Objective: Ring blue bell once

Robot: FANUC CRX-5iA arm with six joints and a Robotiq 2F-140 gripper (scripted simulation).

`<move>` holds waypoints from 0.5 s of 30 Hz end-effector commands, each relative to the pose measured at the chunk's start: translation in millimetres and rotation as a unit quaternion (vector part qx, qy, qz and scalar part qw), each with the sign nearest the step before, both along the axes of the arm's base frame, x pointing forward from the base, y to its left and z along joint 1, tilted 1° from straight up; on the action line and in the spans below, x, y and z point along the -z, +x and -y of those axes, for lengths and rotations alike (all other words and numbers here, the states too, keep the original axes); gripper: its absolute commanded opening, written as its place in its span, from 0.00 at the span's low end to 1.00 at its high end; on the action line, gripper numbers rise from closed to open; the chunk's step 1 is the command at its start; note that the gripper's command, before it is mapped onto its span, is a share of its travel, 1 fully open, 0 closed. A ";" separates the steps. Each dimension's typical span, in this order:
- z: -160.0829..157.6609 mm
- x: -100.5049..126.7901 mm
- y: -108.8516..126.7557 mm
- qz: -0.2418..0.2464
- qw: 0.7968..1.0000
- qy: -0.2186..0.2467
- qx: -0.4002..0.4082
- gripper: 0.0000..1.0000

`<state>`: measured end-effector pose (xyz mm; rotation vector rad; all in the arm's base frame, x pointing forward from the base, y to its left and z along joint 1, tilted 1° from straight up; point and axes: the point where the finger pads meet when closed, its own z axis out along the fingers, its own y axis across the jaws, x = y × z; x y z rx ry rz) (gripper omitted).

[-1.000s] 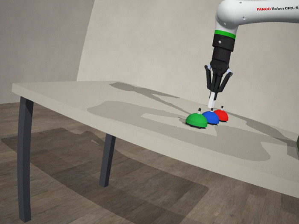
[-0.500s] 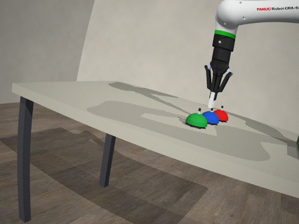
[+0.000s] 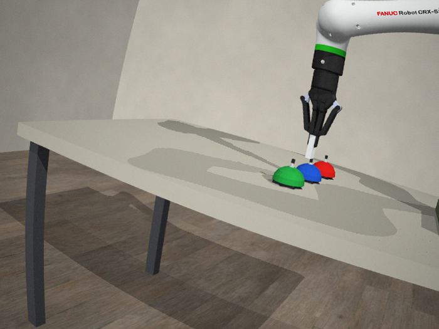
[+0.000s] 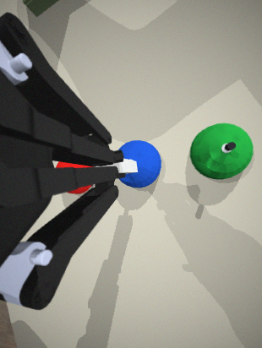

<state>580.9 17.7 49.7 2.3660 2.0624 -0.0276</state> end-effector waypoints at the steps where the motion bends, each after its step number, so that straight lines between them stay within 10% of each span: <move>1: 0.0 0.3 0.0 0.000 1.000 0.000 0.000 0.00; 15: -0.1 -2.7 0.0 0.000 1.000 0.000 0.000 0.00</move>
